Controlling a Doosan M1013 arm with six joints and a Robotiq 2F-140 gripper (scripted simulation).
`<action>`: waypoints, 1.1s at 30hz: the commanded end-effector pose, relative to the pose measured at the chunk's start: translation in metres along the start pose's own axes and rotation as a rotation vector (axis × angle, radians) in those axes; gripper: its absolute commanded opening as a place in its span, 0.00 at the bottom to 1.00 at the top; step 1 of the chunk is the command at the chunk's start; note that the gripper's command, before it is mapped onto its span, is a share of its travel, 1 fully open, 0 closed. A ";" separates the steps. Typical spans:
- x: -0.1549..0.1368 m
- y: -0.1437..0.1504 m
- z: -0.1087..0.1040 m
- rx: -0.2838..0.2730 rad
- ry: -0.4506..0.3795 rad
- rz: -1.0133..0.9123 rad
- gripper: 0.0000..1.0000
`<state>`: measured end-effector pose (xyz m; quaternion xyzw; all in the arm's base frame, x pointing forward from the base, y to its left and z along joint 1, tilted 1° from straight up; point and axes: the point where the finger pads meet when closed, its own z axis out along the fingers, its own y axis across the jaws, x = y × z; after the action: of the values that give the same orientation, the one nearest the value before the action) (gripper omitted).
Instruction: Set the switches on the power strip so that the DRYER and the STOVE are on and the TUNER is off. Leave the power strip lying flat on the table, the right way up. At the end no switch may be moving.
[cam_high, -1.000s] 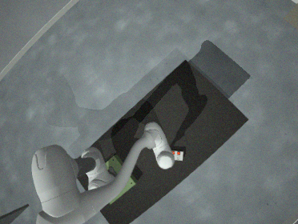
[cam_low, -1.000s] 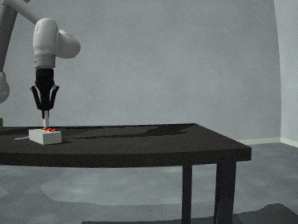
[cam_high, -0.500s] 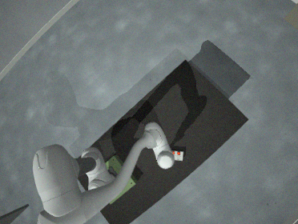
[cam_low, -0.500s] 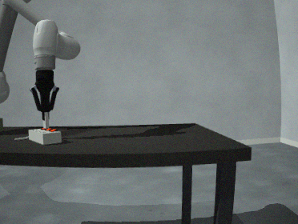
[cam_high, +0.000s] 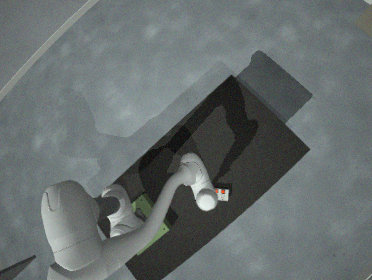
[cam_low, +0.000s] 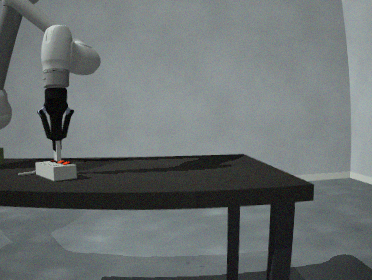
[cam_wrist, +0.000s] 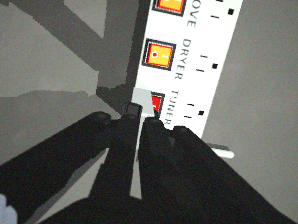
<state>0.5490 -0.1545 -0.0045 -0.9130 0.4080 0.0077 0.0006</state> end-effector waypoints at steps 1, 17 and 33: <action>0.000 0.000 0.000 0.000 0.000 0.000 0.00; 0.000 0.000 -0.013 0.000 0.000 0.000 0.00; 0.000 0.000 -0.039 0.000 0.000 0.000 0.00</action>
<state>0.5494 -0.1547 0.0345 -0.9130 0.4080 0.0079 0.0006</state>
